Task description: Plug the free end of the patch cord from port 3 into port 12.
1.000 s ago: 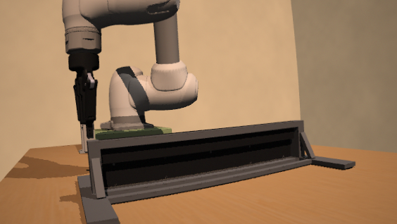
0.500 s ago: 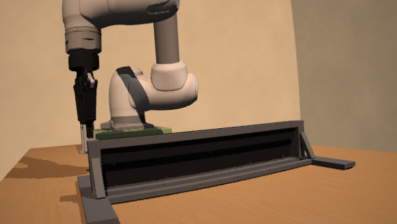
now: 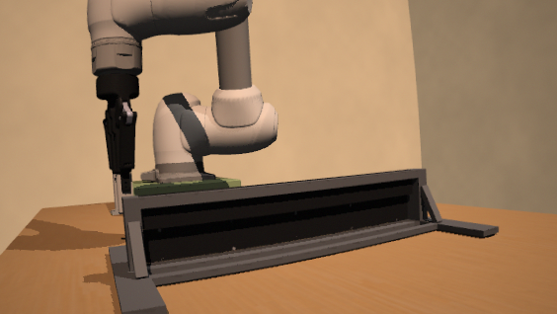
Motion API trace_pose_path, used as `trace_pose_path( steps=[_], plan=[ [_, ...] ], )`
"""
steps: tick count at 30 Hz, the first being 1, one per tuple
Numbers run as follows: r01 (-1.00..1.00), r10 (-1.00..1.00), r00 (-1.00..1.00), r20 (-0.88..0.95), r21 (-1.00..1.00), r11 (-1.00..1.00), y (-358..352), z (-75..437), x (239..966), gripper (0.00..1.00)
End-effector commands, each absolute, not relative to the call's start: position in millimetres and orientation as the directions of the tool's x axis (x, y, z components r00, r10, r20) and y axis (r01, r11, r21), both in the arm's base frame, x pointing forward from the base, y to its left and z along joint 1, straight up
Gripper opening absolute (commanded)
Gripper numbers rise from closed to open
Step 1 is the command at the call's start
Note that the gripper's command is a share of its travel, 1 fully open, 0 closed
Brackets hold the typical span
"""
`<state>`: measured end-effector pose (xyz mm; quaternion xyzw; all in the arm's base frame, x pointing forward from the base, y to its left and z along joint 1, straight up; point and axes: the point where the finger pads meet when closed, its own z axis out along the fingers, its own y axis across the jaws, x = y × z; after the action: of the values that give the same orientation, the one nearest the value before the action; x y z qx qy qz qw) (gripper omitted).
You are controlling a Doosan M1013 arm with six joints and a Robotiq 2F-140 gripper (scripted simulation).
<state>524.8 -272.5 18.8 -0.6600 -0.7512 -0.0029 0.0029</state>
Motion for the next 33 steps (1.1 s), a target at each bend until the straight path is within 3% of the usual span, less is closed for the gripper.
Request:
trace_pose_path(
  steps=[1,14,33],
  plan=[
    [0.99,0.99,-0.142,0.006,0.004,0.142,-272.0,23.0,528.4,0.0],
    [0.961,0.961,-0.278,0.006,0.005,0.278,-247.7,28.5,542.0,0.0],
    [0.713,0.713,-0.701,0.005,0.009,0.701,-163.0,48.4,592.5,0.0]
  ],
)
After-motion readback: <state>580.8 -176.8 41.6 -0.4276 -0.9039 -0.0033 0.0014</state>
